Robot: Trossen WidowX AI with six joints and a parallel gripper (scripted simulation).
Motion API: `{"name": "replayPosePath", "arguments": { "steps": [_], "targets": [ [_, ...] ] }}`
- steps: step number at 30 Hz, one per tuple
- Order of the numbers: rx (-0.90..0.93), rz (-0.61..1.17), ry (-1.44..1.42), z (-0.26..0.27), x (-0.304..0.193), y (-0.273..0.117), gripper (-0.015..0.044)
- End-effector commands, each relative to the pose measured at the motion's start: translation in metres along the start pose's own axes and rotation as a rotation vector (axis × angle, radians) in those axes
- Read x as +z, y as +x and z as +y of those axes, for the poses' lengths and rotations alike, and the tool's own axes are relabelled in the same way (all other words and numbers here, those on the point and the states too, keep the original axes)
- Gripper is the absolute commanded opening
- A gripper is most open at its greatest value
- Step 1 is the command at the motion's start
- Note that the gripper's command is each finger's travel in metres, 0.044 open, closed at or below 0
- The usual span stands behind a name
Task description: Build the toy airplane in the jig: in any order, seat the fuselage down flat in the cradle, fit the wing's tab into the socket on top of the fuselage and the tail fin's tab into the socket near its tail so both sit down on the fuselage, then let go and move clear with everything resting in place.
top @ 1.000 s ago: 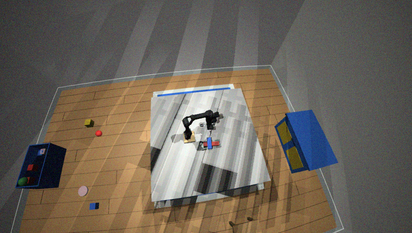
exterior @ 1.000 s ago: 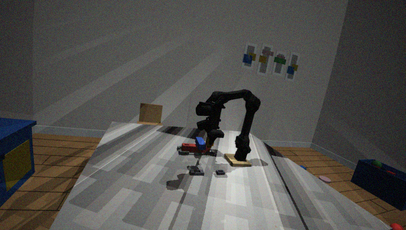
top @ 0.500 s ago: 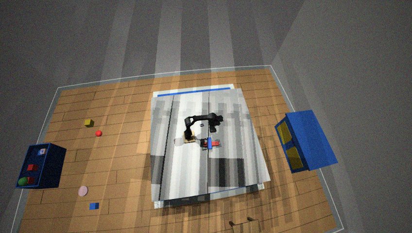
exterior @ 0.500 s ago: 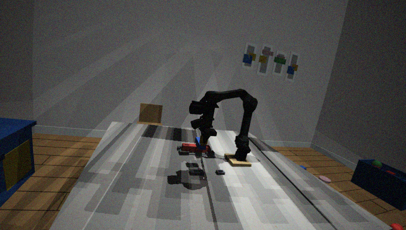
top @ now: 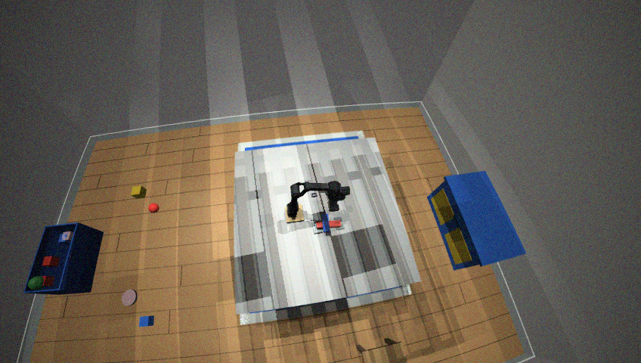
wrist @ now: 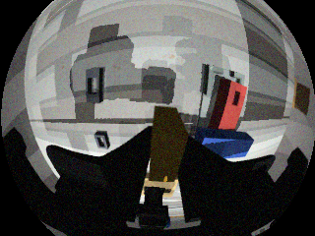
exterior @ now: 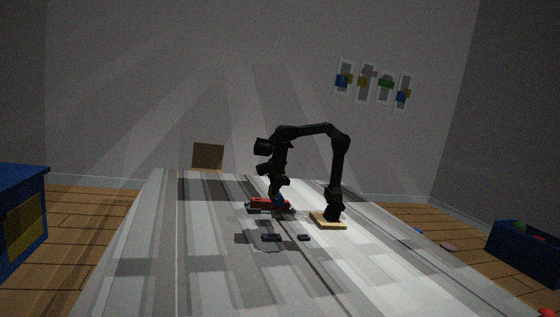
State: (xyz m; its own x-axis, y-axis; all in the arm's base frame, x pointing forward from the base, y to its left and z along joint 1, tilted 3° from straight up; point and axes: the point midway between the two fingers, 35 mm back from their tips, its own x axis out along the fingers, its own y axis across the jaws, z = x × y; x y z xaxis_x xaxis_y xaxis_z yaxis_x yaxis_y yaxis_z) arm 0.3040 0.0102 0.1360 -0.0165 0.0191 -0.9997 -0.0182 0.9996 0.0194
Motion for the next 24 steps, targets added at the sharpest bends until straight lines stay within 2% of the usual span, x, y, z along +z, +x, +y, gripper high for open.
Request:
{"name": "replayPosePath", "arguments": {
  "steps": [1,24],
  "targets": [
    [-0.005,-0.007,0.004,-0.014,0.007,0.001,0.0],
    [-0.011,-0.006,0.028,-0.082,0.025,0.014,0.0]
  ]
}}
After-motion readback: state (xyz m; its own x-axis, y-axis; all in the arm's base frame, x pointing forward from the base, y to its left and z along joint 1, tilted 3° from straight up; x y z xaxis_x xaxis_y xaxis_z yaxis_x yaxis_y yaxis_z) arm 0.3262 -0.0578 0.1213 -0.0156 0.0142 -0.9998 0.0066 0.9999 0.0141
